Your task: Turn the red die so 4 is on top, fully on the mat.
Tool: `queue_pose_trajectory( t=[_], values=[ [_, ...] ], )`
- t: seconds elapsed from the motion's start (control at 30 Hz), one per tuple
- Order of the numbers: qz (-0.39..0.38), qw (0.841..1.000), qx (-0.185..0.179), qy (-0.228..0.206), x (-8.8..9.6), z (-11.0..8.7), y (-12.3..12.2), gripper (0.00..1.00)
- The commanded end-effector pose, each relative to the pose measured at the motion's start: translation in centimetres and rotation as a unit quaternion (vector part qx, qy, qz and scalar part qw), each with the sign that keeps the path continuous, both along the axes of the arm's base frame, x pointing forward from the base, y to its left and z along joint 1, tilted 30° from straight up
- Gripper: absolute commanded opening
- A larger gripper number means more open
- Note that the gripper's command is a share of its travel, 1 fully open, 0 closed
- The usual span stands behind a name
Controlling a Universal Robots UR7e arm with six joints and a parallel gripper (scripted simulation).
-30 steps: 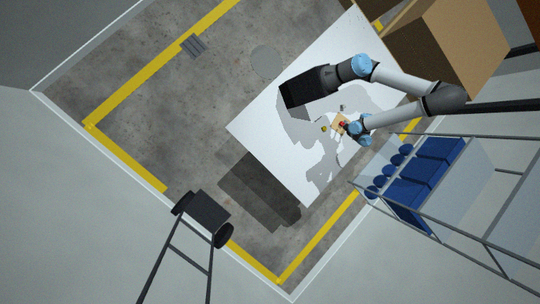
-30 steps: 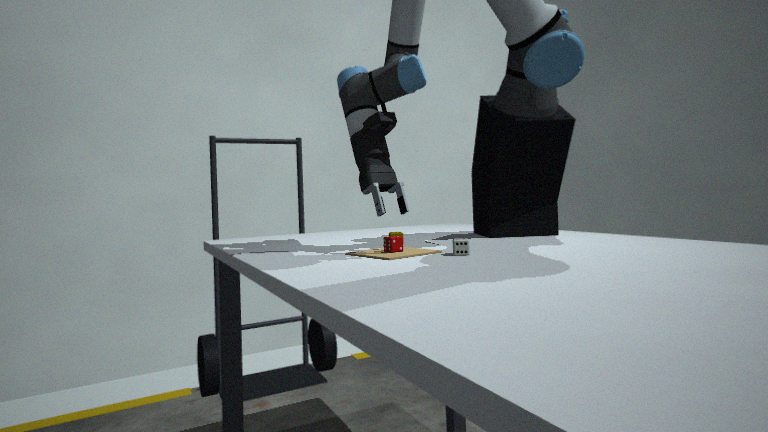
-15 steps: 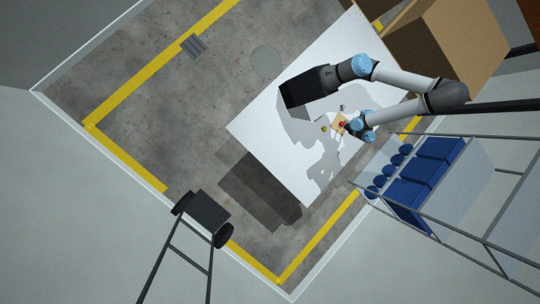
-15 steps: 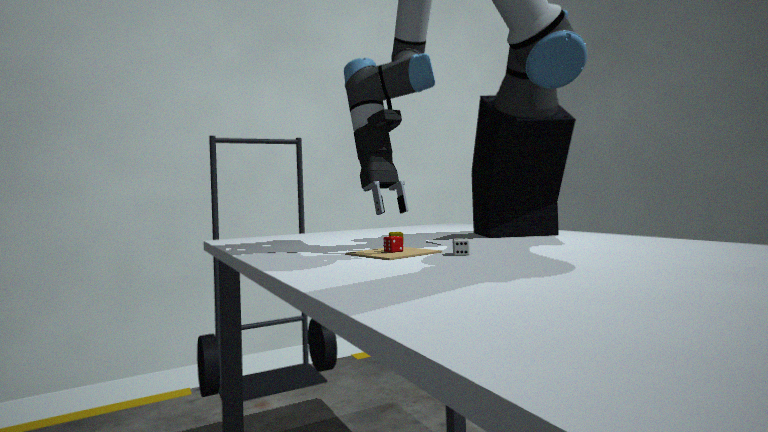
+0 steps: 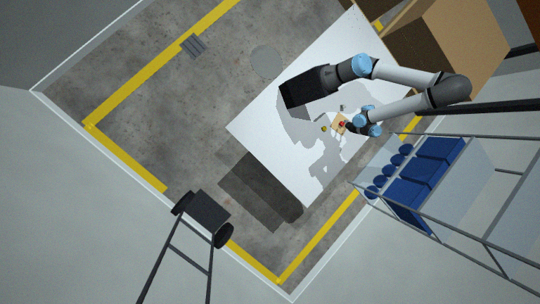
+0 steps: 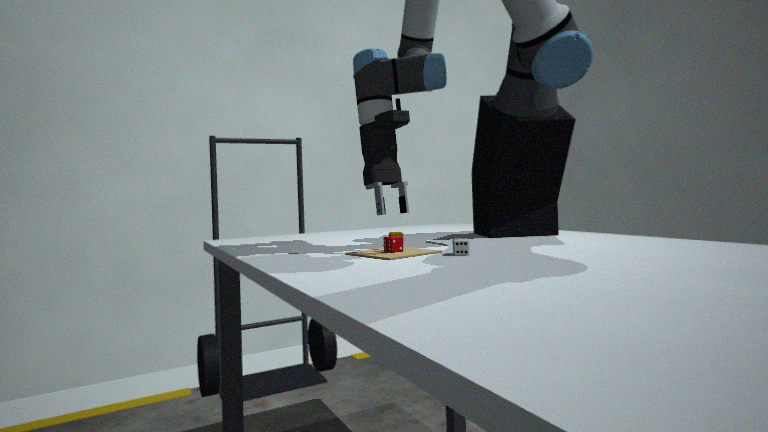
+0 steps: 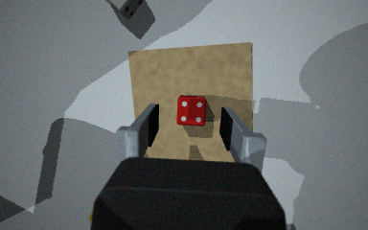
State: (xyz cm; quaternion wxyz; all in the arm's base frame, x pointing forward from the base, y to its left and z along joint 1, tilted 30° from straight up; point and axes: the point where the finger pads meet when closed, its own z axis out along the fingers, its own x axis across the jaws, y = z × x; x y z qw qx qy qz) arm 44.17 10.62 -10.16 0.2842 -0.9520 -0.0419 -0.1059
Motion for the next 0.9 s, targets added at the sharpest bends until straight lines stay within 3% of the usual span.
queue_pose_trajectory(
  t=[0.0,0.17,0.87],
  values=[
    [-0.011,0.999,-0.034,-0.003,0.06,0.12,0.01,1.0],
    [-0.018,0.998,-0.052,-0.006,0.14,0.28,-0.02,1.0],
    [-0.018,0.998,-0.052,-0.006,0.14,0.29,-0.02,1.0]
  ],
)
